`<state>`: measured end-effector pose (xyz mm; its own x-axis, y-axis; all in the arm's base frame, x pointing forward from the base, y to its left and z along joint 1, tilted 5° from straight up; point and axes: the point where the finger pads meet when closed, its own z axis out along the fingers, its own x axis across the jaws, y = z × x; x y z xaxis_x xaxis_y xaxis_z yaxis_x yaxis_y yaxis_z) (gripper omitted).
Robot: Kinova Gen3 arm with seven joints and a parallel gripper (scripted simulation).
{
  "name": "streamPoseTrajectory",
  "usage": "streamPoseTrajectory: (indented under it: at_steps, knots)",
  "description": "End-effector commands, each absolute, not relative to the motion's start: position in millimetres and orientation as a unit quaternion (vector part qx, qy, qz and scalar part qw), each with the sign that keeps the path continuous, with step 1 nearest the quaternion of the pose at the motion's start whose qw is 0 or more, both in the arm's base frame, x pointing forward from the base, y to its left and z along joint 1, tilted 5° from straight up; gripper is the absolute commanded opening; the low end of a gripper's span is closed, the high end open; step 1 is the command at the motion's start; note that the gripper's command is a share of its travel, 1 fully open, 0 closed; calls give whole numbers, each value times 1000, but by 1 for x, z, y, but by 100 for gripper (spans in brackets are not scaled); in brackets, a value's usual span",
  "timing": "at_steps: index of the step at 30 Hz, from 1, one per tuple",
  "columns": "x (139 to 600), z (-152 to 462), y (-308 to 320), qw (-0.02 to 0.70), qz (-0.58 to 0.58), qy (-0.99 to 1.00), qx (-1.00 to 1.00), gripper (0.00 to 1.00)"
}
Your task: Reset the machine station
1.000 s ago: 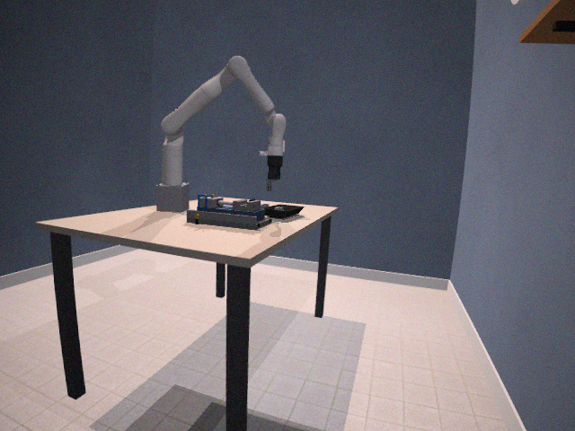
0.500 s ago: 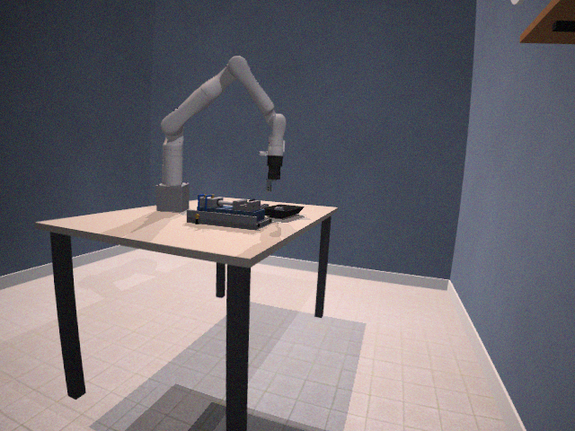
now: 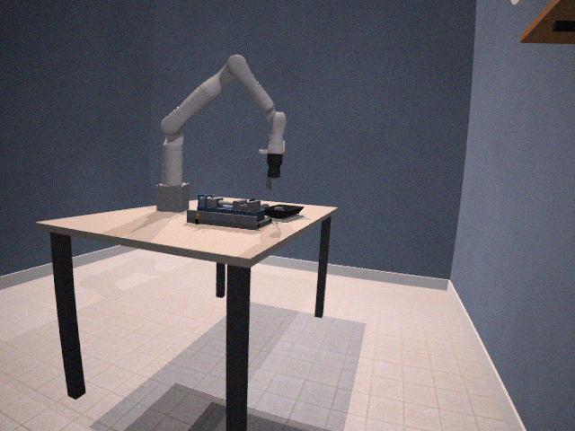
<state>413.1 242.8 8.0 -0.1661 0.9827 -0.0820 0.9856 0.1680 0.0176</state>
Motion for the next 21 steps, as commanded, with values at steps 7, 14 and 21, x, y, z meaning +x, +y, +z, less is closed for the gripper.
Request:
streamPoseTrajectory:
  at_steps: [7,14,21]
  knots:
    - [415,28,246,39,-15,763,645,0]
    - [414,47,247,39,-15,763,645,0]
    - [414,59,248,39,-15,763,645,0]
